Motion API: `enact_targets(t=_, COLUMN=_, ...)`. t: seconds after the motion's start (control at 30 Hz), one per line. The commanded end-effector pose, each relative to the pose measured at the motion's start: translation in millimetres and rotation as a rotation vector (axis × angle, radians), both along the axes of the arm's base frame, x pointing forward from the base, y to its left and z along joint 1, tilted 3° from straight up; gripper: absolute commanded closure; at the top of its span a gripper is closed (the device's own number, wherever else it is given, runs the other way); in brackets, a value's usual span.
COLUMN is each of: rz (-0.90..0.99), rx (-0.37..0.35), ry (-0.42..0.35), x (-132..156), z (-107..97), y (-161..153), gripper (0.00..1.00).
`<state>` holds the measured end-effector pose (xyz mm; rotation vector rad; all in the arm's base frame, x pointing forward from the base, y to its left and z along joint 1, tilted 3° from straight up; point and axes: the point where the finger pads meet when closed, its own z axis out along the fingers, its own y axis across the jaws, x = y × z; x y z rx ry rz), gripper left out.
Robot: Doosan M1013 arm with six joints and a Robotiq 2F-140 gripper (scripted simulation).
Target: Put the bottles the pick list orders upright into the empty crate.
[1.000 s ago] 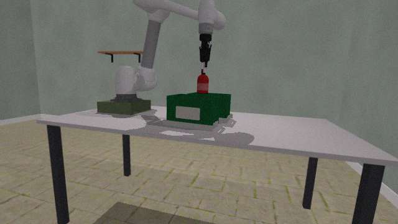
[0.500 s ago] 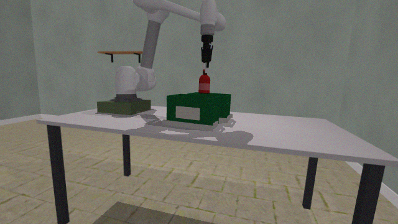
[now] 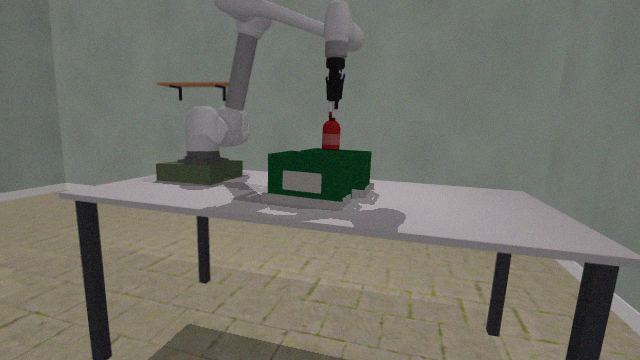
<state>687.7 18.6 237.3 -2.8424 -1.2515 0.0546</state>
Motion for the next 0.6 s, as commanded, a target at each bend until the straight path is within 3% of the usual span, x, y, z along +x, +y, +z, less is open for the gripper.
enact_targets(t=0.0, rz=-0.004, rx=0.005, ry=-0.003, x=2.6, z=1.5, y=11.6, gripper=1.0)
enact_targets(t=0.57, rz=-0.004, rx=0.005, ry=-0.003, x=5.9, z=1.7, y=27.1, gripper=1.0)
